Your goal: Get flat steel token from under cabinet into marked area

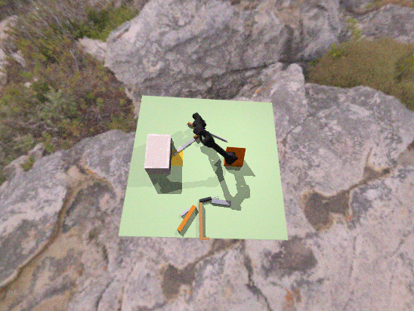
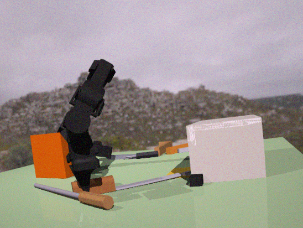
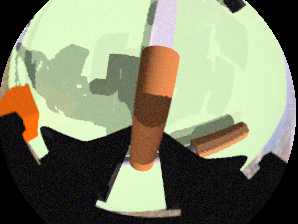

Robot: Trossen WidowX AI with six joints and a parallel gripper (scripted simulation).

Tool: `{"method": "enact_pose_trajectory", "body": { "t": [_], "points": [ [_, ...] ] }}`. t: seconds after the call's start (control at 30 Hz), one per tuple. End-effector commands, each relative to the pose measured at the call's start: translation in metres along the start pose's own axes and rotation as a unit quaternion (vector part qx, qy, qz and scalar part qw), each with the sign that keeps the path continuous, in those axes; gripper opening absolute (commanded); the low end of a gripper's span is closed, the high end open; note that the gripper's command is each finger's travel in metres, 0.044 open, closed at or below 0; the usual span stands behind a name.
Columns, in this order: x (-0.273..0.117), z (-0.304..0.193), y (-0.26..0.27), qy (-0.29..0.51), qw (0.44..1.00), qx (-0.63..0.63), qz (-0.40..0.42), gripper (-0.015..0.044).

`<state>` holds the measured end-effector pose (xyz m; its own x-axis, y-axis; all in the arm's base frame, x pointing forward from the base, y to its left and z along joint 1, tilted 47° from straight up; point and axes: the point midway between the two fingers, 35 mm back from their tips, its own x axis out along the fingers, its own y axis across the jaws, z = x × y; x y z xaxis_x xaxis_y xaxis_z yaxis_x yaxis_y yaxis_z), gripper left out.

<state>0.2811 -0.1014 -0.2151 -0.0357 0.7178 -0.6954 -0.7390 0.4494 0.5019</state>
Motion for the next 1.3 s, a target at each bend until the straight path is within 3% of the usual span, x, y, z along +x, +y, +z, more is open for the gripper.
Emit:
{"method": "enact_pose_trajectory", "body": {
  "t": [0.0,1.27],
  "points": [
    [-0.002,-0.009,-0.001,-0.002,1.000,0.001,-0.002,0.0000],
    [-0.004,-0.043,-0.014,-0.001,1.000,0.000,-0.003,0.0000]
  ]
}}
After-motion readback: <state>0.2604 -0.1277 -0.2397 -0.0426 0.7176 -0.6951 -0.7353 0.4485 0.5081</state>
